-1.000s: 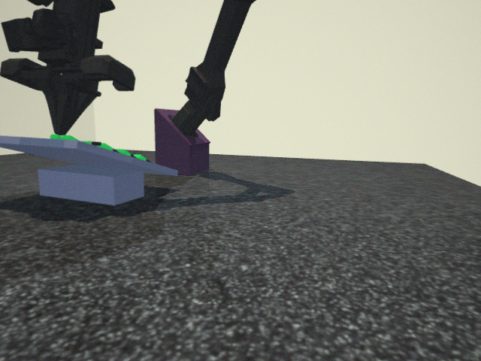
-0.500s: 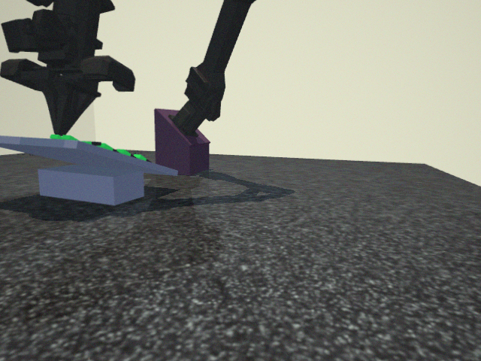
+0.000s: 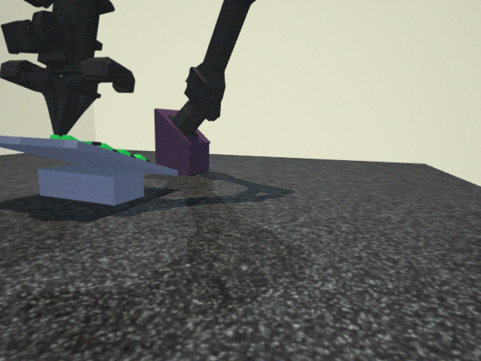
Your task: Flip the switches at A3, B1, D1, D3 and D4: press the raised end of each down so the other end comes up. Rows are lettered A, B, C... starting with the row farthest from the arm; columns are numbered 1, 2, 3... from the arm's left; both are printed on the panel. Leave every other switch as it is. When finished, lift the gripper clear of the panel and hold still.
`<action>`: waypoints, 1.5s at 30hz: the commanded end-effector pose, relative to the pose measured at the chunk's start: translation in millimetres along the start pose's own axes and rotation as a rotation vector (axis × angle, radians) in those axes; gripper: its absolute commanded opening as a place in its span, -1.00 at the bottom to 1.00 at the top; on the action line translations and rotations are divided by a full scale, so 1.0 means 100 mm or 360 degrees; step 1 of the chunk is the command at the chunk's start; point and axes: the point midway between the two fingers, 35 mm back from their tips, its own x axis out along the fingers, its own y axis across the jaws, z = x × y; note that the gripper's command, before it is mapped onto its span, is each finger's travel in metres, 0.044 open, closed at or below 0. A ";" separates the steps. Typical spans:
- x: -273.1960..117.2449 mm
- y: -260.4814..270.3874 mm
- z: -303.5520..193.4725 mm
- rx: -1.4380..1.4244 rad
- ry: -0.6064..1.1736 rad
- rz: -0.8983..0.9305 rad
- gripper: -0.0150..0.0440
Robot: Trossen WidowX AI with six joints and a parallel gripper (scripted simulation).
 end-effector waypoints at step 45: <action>-0.28 0.42 -0.41 0.0010 0.0000 -0.0001 -0.49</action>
